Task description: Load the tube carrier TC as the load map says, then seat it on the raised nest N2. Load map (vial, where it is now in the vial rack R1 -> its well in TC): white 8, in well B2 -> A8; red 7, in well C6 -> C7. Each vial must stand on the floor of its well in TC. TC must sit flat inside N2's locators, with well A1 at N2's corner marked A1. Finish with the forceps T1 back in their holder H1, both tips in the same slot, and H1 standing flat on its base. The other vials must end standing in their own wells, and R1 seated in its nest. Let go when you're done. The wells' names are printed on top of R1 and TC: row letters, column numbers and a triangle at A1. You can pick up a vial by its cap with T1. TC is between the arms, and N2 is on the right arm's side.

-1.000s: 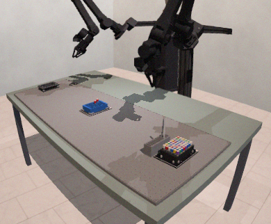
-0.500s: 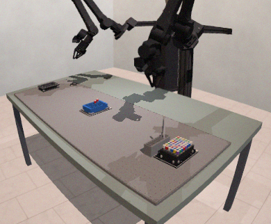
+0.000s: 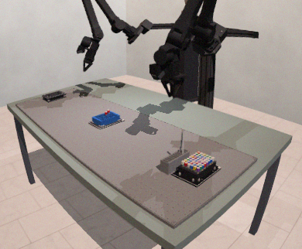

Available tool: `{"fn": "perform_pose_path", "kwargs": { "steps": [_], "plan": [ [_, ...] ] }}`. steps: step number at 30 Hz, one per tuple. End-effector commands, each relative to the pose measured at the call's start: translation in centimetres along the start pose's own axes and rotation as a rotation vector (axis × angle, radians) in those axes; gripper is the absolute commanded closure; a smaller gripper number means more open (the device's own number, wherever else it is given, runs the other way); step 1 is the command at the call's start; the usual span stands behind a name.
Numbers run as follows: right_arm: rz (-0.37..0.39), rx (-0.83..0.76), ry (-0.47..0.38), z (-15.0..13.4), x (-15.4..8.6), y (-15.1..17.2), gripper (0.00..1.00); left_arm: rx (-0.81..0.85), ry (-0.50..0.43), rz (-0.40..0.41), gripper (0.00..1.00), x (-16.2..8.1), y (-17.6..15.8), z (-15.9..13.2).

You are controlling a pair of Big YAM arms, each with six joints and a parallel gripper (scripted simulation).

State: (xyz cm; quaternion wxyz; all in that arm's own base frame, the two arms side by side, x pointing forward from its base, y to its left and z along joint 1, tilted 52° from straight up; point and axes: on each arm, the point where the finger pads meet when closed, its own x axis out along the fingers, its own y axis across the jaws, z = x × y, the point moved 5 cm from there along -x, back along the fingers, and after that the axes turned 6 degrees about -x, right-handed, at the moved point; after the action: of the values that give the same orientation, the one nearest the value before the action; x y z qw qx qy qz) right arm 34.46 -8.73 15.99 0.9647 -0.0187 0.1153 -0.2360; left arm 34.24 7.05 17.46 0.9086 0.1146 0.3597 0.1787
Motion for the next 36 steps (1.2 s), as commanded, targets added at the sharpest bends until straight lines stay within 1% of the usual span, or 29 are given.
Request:
{"fn": "perform_pose_path", "kwargs": {
  "steps": [1, 5, 6, 8, 9, 11, 13, 17, 18, 19, 21, 23, 25, 26, 27, 30, 31, 36],
  "plan": [
    [0.017, -0.1, 0.051, 0.6, 0.1, 0.9, 0.0, 0.007, -0.014, -0.005, 0.77, -0.2, -0.1, 0.5],
    [0.033, -0.181, 0.118, 0.9, 0.1, 1.2, 0.0, 0.007, -0.014, -0.005, 0.77, -0.2, -0.1, 0.5],
    [0.026, -0.196, 0.136, 1.0, 0.3, 0.7, 0.0, 0.007, -0.014, -0.005, 0.77, -0.2, -0.1, 0.5],
    [0.026, -0.196, 0.136, 1.0, 0.3, 0.7, 0.0, 0.007, -0.014, -0.005, 0.77, -0.2, -0.1, 0.5],
    [0.039, -0.221, 0.15, 1.0, 0.0, 1.4, 0.0, 0.007, -0.014, -0.005, 0.77, -0.2, -0.1, 0.5],
    [0.049, -0.261, 0.182, 1.2, -0.1, 1.6, 0.0, 0.007, -0.014, -0.005, 0.77, -0.2, -0.1, 0.5],
    [0.061, -0.299, 0.214, 1.4, 0.0, 1.5, 0.0, 0.007, -0.014, -0.005, 0.77, -0.2, -0.1, 0.5],
    [0.083, -0.381, 0.276, 1.8, -0.7, 1.9, 0.0, 0.007, -0.014, -0.005, 0.77, -0.2, -0.1, 0.5],
    [0.08, -0.396, 0.295, 1.9, -0.5, 1.5, 0.0, 0.007, -0.014, -0.005, 0.77, -0.2, -0.1, 0.5],
    [0.093, -0.421, 0.307, 2.0, -1.0, 1.9, 0.0, 0.007, -0.014, -0.005, 0.77, -0.2, -0.1, 0.5],
    [0.109, -0.462, 0.344, 2.1, -1.0, 1.9, 0.0, 0.007, -0.014, -0.005, 0.77, -0.2, -0.1, 0.5],
    [0.121, -0.502, 0.369, 2.5, -1.5, 2.0, 0.0, 0.007, -0.014, -0.005, 0.77, -0.2, -0.1, 0.5],
    [0.121, -0.502, 0.369, 2.5, -1.5, 2.0, 0.0, 0.007, -0.014, -0.005, 0.77, -0.2, -0.1, 0.5],
    [0.113, -0.522, 0.422, 1.6, -0.9, 1.3, 0.0, 0.007, -0.014, -0.005, 0.77, -0.2, -0.1, 0.5],
    [0.122, -0.542, 0.437, 1.6, -0.9, 1.3, 0.0, 0.007, -0.014, -0.005, 0.77, -0.2, -0.1, 0.5],
    [0.135, -0.553, 0.435, 1.6, -1.1, 1.8, 0.0, 0.007, -0.014, -0.005, 0.77, -0.2, -0.1, 0.5],
    [0.127, -0.535, 0.421, 1.7, -1.3, 1.6, 0.0, 0.007, -0.014, -0.005, 0.77, -0.2, -0.1, 0.5],
    [0.127, -0.535, 0.421, 1.7, -1.3, 1.6, 0.0, 0.007, -0.014, -0.005, 0.77, -0.2, -0.1, 0.5]
  ]
}}
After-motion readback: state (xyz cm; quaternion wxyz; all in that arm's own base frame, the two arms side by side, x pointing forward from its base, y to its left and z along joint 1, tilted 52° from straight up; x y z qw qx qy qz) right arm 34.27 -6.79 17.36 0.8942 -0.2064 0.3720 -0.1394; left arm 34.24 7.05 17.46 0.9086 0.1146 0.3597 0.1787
